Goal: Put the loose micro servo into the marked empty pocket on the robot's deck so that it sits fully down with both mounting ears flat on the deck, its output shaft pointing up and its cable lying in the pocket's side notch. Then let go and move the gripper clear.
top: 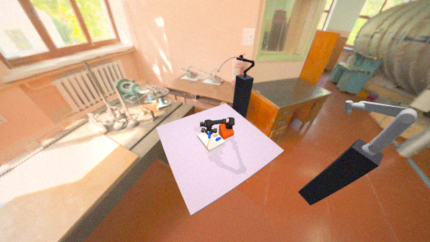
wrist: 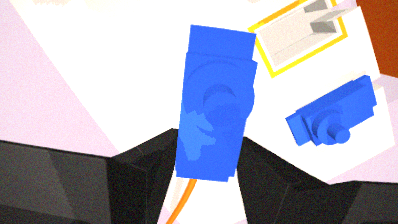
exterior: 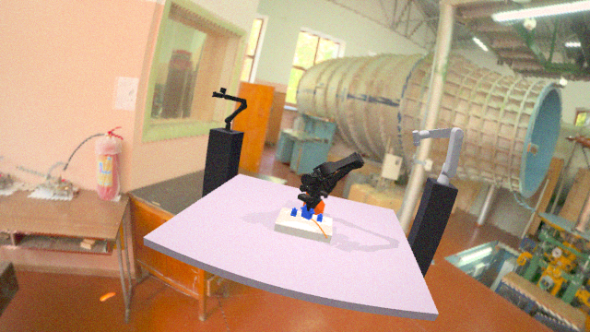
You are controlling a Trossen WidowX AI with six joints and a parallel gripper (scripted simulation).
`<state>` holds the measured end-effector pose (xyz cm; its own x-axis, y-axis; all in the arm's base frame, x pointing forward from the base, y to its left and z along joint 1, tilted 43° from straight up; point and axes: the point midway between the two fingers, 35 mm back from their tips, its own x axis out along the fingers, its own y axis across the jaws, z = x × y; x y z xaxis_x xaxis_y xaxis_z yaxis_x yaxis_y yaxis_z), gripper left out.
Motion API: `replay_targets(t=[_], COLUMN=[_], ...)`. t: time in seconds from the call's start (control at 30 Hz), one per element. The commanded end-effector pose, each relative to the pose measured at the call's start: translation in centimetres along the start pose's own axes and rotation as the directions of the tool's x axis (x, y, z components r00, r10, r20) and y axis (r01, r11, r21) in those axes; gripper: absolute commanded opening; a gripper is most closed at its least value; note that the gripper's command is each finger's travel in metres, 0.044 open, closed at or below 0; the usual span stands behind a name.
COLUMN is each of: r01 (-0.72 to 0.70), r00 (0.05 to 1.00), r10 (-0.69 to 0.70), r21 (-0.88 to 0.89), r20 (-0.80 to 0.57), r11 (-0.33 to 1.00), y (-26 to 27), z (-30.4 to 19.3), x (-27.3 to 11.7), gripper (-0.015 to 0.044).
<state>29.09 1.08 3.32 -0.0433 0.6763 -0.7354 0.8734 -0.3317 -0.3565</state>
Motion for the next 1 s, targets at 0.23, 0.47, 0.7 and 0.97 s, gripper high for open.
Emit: replay_targets(t=[0.23,0.47,0.7,0.97], r01=[-0.009,-0.009,-0.007,-0.005], r00=[1.000,1.000,1.000,1.000], r10=[0.010,0.010,0.010,0.010], r21=[-0.124,-0.357,-0.570,-0.772], r20=[0.001,0.001,0.001,0.001], r11=[0.992,0.934,0.822,0.636], y=[0.76,0.76,0.76,0.76], z=[0.73,0.73,0.73,0.73], x=[-0.23,-0.23,-0.23,-0.23], gripper=[0.0000,0.0000,0.0000,0.0000])
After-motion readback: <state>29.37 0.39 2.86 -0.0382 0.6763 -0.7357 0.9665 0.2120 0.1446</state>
